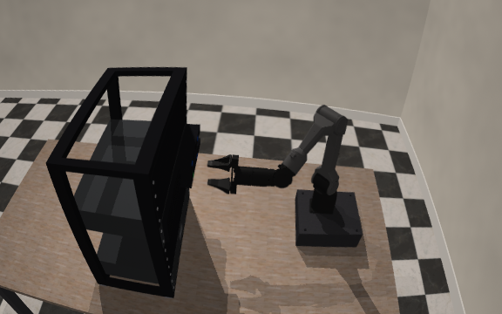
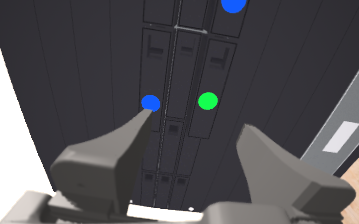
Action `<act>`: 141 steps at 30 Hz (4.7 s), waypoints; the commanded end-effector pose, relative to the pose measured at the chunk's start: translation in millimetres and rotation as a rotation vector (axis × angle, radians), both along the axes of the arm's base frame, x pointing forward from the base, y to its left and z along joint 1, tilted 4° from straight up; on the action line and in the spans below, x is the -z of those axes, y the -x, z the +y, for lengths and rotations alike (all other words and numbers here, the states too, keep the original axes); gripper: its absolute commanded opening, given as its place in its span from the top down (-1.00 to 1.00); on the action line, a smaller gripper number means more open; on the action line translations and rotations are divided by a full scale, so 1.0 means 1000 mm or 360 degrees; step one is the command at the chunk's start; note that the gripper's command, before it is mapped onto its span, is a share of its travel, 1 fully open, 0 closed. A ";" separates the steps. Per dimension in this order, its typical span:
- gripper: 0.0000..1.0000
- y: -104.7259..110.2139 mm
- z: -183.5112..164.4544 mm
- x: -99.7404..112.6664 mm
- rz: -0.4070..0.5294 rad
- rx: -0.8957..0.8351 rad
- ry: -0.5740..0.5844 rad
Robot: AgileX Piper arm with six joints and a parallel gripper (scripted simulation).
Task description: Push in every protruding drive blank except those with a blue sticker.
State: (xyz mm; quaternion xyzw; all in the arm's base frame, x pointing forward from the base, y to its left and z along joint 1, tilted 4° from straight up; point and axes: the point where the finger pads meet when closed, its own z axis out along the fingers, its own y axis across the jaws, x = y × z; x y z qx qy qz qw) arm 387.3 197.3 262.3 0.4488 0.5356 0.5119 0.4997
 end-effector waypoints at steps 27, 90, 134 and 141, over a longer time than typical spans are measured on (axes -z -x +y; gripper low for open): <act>-1.00 -0.003 -0.019 -0.001 -0.0001 -0.0001 -0.0003; -1.00 -0.014 -0.091 -0.005 -0.0001 -0.0001 -0.0003; 1.00 -0.014 -0.091 -0.005 -0.0001 -0.0001 -0.0003; 1.00 -0.003 -0.071 -0.001 -0.0001 -0.0001 -0.0003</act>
